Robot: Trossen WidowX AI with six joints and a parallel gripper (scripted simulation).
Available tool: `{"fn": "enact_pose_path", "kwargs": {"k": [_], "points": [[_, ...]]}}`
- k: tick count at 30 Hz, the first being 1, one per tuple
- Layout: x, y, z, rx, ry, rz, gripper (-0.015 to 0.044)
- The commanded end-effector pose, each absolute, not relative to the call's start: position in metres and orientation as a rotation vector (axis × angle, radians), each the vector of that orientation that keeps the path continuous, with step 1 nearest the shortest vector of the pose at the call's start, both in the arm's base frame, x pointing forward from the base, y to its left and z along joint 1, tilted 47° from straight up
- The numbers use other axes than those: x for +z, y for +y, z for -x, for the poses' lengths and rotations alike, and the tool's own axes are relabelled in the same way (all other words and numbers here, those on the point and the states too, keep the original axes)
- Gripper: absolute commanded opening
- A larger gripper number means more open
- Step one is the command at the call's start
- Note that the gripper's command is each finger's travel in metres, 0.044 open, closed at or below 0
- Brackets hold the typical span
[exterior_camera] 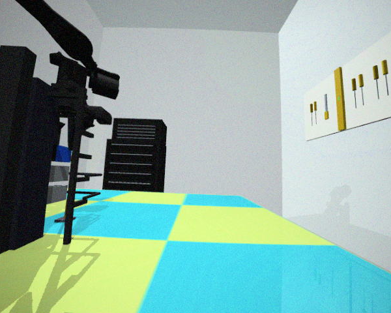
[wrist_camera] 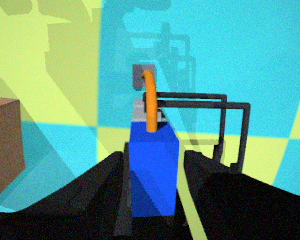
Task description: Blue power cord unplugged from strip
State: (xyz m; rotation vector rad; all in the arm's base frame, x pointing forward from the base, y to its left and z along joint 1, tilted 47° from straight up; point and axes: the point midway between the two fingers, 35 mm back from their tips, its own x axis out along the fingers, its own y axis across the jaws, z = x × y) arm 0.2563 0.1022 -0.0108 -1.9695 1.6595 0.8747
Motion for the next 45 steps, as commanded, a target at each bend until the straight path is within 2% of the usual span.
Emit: {"fn": "enact_pose_path", "kwargs": {"k": [1, 3, 7, 15, 45], "points": [[-0.014, 0.098, -0.256, 0.877, 1.659, 1.976, 0.016], [-0.014, 0.098, -0.256, 0.877, 1.659, 1.976, 0.016], [-0.012, 0.1, -0.256, 0.875, 1.662, 1.969, 0.0055], [-0.012, 0.1, -0.256, 0.875, 1.662, 1.969, 0.0002], [-0.041, 0.133, -0.249, 0.881, 1.655, 1.97, 0.0]]}}
